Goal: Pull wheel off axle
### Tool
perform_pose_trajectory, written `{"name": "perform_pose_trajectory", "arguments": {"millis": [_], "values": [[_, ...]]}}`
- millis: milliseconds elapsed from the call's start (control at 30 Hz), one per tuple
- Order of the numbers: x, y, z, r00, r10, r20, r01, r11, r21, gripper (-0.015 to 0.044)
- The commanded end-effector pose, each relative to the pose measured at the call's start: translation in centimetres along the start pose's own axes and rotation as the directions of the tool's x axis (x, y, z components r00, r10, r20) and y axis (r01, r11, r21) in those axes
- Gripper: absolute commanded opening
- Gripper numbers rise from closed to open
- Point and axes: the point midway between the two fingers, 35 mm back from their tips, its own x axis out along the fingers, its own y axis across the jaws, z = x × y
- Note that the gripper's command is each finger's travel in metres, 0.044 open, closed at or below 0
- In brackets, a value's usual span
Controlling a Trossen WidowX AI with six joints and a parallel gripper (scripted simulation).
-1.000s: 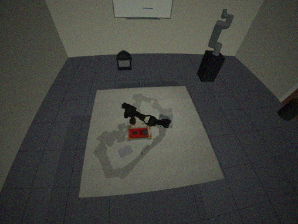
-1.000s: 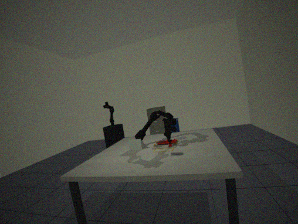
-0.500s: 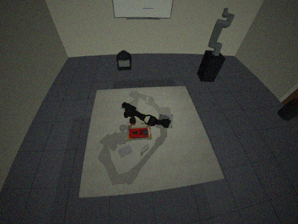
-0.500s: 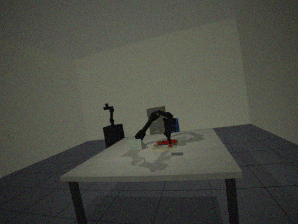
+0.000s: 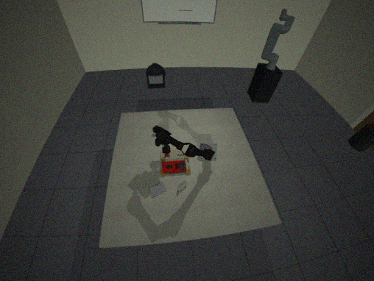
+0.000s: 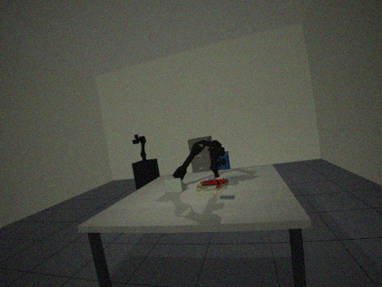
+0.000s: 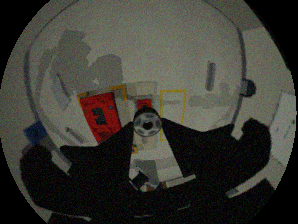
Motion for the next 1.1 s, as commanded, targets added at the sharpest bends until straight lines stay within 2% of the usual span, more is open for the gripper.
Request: {"name": "perform_pose_trajectory", "arguments": {"millis": [0, 733, 1067], "values": [[0.0, -0.1, 0.0, 1.000, 0.000, 0.000, 0.000, 1.000, 0.000, 0.0000], [-1.1, -8.9, -5.7, 1.000, -0.010, -0.004, 0.010, 1.000, -0.001, 0.0000], [-0.4, -9.1, -5.9, 1.000, -0.009, -0.004, 0.009, 1.000, -0.002, 0.0000]]}}
